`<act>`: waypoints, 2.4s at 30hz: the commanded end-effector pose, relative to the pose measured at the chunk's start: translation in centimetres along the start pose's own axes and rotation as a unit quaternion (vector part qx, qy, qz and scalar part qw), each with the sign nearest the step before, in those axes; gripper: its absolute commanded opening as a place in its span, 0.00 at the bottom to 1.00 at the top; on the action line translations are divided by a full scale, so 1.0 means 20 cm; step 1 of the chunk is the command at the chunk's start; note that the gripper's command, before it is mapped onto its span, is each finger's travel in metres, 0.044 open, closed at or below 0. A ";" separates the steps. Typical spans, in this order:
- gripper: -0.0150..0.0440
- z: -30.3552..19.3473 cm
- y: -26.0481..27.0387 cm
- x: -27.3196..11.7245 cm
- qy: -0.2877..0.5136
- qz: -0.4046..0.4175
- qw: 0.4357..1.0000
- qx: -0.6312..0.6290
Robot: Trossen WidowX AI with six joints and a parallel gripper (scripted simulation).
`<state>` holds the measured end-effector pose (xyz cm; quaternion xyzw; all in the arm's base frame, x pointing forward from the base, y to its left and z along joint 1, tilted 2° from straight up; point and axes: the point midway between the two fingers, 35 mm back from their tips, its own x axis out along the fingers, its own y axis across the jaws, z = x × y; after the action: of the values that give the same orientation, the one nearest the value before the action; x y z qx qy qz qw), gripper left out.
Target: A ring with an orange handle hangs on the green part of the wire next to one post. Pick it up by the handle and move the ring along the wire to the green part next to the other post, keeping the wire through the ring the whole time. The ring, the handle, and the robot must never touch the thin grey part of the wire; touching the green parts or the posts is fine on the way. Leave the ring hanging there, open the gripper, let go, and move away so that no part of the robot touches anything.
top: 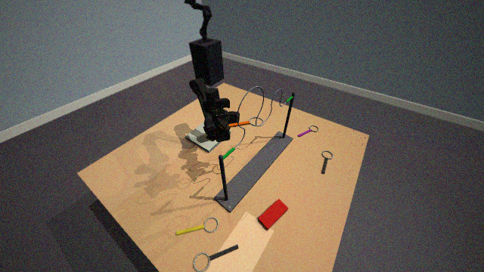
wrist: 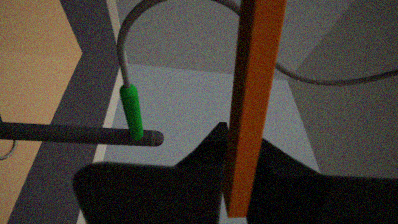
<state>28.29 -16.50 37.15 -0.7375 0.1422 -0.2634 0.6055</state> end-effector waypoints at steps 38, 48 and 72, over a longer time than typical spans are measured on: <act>0.00 0.31 0.63 -0.27 0.056 0.243 0.874 0.418; 0.00 0.46 0.69 -0.36 0.066 0.294 0.808 0.506; 0.00 0.76 0.70 -0.53 0.081 0.366 0.680 0.631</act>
<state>29.47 -2.12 19.28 -0.0574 0.2482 -0.1073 0.9610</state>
